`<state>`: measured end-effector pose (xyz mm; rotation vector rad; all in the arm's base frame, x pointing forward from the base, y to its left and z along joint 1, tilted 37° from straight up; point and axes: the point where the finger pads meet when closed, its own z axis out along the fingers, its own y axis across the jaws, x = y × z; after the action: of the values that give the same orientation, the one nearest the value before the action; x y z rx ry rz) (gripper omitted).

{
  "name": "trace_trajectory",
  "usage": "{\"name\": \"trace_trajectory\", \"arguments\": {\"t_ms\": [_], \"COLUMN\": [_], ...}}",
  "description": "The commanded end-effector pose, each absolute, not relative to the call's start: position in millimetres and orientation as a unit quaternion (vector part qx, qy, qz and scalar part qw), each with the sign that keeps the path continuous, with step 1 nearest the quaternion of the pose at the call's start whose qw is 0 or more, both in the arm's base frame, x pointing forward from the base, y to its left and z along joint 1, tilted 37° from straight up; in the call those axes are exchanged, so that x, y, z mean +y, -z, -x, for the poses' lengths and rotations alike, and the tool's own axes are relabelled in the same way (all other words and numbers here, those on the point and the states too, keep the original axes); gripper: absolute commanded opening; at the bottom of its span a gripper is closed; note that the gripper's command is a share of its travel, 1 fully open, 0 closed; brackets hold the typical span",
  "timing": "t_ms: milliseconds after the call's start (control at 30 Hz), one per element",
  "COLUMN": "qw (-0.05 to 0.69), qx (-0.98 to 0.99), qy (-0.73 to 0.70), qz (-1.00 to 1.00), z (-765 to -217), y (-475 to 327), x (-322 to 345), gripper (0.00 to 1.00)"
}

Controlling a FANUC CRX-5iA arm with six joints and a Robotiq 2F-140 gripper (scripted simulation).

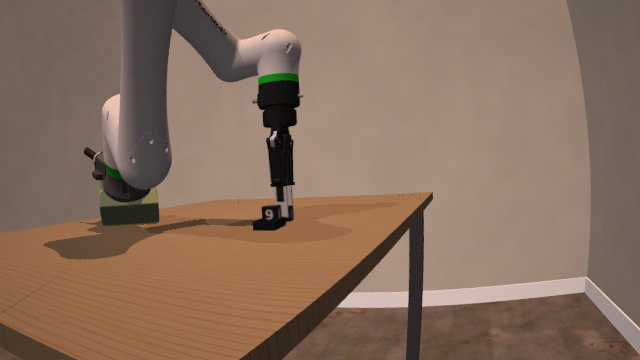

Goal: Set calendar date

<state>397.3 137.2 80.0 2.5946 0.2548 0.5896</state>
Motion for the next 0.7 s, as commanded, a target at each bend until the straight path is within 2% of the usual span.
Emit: {"name": "trace_trajectory", "arguments": {"t_ms": [0,633,667], "qw": [0.232,0.232,0.232], "qx": [0.093,0.093,0.093], "qy": [-0.215,-0.215,-0.215], "qz": [-0.944,-0.944,-0.944], "z": [-397.3,-397.3,-397.3], "y": [-80.1,-80.1,-80.1], "x": [137.4,137.4,137.4], "gripper": [0.17,0.17,0.20]}}
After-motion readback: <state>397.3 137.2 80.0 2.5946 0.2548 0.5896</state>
